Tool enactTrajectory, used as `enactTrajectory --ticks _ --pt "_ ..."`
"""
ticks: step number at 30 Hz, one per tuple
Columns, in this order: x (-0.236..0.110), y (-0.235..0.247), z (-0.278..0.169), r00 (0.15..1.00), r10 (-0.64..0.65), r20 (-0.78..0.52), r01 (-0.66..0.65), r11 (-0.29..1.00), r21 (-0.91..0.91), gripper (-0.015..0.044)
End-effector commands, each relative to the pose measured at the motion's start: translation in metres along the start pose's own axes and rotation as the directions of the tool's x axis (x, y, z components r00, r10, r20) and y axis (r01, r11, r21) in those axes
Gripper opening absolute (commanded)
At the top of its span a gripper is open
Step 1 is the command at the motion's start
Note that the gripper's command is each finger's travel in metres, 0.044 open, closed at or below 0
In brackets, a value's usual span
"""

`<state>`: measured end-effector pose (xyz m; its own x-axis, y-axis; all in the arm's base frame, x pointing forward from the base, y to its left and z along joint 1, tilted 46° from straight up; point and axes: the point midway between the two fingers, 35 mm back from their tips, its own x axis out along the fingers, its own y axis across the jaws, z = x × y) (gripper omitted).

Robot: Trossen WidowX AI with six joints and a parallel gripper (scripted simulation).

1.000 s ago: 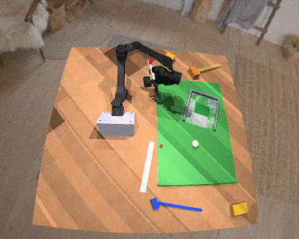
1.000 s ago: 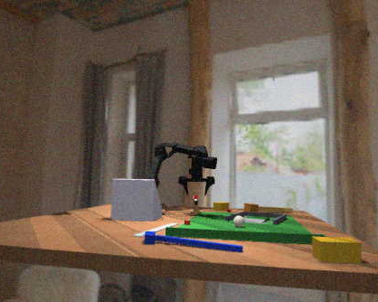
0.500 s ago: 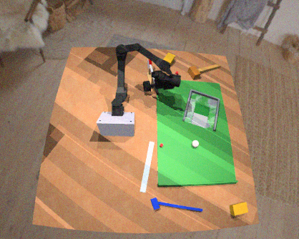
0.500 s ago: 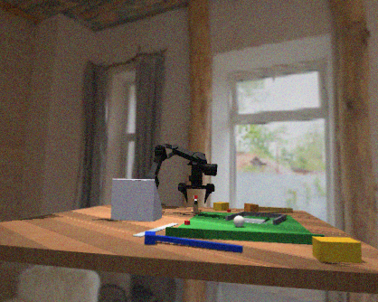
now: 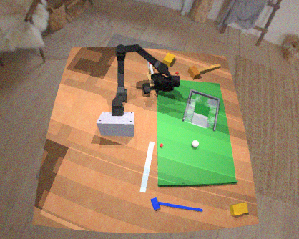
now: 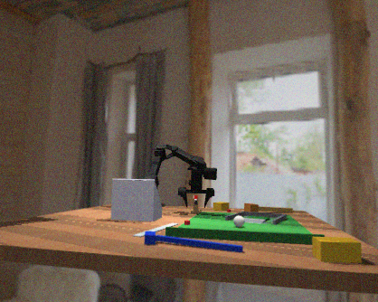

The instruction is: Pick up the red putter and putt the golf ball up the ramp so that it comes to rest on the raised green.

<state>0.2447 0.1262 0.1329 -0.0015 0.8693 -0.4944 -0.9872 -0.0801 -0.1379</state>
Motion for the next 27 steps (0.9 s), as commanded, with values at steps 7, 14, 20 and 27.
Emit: enactTrajectory --ticks 7,14,20,27 --pt "0.0059 0.0002 -0.0013 1.000 0.000 0.001 0.000 1.000 0.000 0.0361" --pt "0.0059 0.0002 -0.0013 1.000 0.000 0.001 0.000 1.000 0.000 0.0177" --pt "0.0059 0.0002 -0.0013 1.000 0.000 0.001 0.000 1.000 0.000 0.0020" --pt "0.0008 -0.0007 -0.0007 1.000 -0.004 -0.003 0.004 1.000 0.001 0.0000"
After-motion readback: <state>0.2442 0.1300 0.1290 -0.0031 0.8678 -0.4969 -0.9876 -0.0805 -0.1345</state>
